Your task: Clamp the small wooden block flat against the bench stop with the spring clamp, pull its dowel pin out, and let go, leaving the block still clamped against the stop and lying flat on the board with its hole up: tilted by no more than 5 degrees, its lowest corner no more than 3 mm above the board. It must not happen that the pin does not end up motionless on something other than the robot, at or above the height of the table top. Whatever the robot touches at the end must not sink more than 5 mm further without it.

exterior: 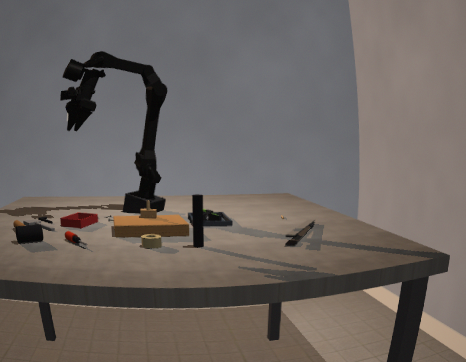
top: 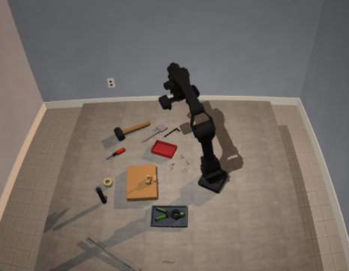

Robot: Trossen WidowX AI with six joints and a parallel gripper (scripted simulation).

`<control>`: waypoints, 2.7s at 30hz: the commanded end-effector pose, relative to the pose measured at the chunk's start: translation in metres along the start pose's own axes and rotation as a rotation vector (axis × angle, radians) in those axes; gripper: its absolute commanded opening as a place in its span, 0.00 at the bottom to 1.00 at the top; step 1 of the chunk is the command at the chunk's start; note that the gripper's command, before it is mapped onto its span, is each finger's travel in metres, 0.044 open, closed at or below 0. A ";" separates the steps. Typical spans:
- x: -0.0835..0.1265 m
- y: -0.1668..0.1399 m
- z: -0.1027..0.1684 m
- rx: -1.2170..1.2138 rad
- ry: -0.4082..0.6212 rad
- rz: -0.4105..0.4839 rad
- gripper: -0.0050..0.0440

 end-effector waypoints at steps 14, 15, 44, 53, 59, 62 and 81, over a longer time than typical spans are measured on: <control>-0.015 0.032 -0.003 0.113 0.029 -0.042 1.00; -0.015 0.034 -0.003 0.122 0.031 -0.044 1.00; -0.035 0.089 0.000 0.330 0.067 -0.091 1.00; -0.041 0.109 0.003 0.405 0.080 -0.108 1.00; -0.044 0.117 0.005 0.438 0.085 -0.115 1.00; -0.046 0.124 0.007 0.463 0.090 -0.121 1.00; -0.057 0.160 0.019 0.605 0.115 -0.151 1.00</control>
Point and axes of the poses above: the point midway between the two fingers, 35 mm back from their tips, its own x axis back along the fingers, its own y axis across the jaws, z = x × y, the point moved 10 cm from there along x, back along the fingers, and after that the axes turned 8 degrees about x, right-handed, at the moved point
